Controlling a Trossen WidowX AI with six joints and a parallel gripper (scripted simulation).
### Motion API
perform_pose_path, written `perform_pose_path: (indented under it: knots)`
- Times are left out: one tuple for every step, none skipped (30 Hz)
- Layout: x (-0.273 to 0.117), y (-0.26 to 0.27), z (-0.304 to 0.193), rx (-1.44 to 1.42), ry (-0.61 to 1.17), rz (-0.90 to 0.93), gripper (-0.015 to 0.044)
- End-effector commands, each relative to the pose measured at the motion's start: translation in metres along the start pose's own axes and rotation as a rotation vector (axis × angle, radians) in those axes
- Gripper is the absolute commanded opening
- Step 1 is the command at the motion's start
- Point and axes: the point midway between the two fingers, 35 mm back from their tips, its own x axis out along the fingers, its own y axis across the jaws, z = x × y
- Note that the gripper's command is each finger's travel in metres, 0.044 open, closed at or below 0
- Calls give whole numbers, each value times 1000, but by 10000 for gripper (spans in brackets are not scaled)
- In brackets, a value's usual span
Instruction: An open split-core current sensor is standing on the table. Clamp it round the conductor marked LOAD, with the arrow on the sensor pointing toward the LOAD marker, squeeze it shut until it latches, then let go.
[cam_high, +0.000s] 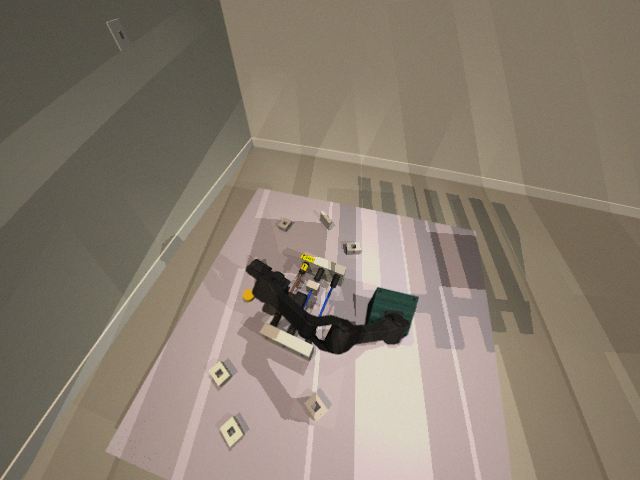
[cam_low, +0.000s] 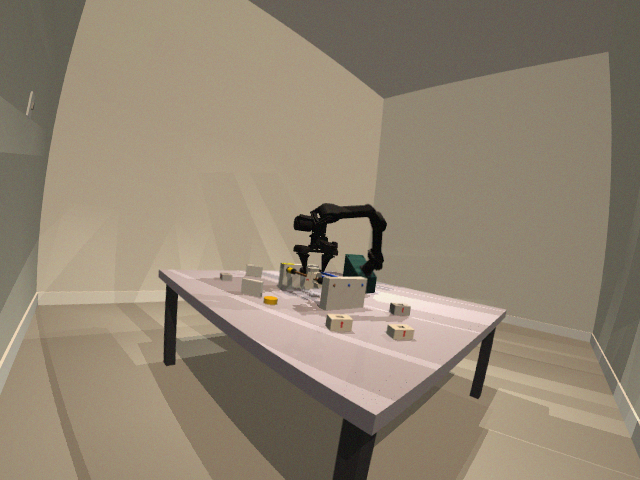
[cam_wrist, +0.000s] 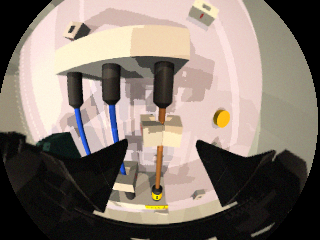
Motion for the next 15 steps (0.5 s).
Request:
perform_pose_path:
  knots:
    - [2,0,1,0,-1,2,440]
    - [10,0,2,1,-2,5,440]
    - [21,0,5,2,-5,9,440]
    - [29,0,6,3,-7,13,440]
    - [31,0,7,4,-7,14,440]
    - [31,0,7,4,-7,14,440]
    - [31,0,7,4,-7,14,440]
    - [31,0,7,4,-7,14,440]
    - [32,0,7,4,-7,14,440]
    - [32,0,7,4,-7,14,440]
    - [33,0,7,4,-7,14,440]
    - [34,0,7,4,-7,14,440]
    - [35,0,7,4,-8,14,440]
    - [36,0,7,4,-8,14,440]
    - [38,0,7,4,-8,14,440]
